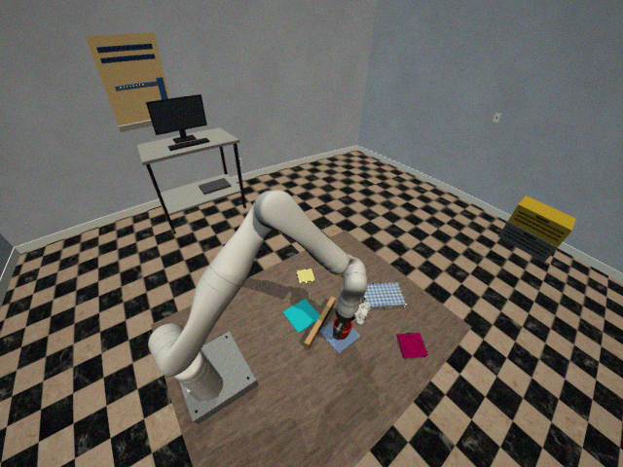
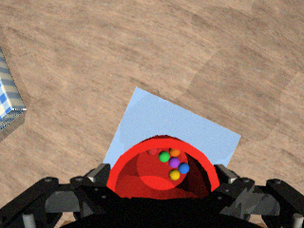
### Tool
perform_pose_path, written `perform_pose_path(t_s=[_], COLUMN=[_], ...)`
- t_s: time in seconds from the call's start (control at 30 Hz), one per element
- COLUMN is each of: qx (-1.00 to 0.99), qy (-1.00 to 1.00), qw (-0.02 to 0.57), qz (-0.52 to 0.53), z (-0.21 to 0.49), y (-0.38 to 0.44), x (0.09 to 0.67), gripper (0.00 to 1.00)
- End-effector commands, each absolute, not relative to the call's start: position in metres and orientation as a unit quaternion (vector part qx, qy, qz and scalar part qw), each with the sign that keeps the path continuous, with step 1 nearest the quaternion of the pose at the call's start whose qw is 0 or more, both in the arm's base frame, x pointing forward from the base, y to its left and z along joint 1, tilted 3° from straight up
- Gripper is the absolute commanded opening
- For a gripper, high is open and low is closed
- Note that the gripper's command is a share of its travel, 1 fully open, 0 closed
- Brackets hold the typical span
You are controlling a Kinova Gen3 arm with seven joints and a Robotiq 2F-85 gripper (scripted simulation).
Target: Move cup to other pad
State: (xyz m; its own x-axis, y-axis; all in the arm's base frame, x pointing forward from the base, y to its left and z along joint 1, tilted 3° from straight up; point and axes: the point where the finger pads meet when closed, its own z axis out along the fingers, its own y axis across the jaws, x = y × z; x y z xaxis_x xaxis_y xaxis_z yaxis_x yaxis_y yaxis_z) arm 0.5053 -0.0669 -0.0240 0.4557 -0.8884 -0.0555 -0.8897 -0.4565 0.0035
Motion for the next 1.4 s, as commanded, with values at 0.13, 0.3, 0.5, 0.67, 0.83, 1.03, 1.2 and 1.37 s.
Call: perform_pose_path(t_s=[0.13, 0.3, 0.5, 0.67, 0.83, 1.03, 1.2, 1.37], qx=[-0.853, -0.853, -0.853, -0.853, -0.853, -0.853, -0.853, -0.853], qy=[0.522, 0.522, 0.522, 0.522, 0.522, 0.522, 0.522, 0.522], qw=[0.013, 0.013, 0.013, 0.013, 0.013, 0.013, 0.013, 0.013], qz=[0.025, 0.025, 0.025, 0.025, 0.025, 0.025, 0.025, 0.025], z=[-0.0247, -0.0247, -0.0247, -0.0247, -0.0247, -0.0247, -0.0247, -0.0247], y=[-0.0677, -0.0677, -0.0677, -0.0677, -0.0677, -0.0677, -0.0677, -0.0677], x=[0.5052, 0.5052, 0.5052, 0.5052, 0.5052, 0.5052, 0.5052, 0.5052], gripper=[1.0, 1.0, 0.99, 0.98, 0.97, 0.96, 0.95, 0.93])
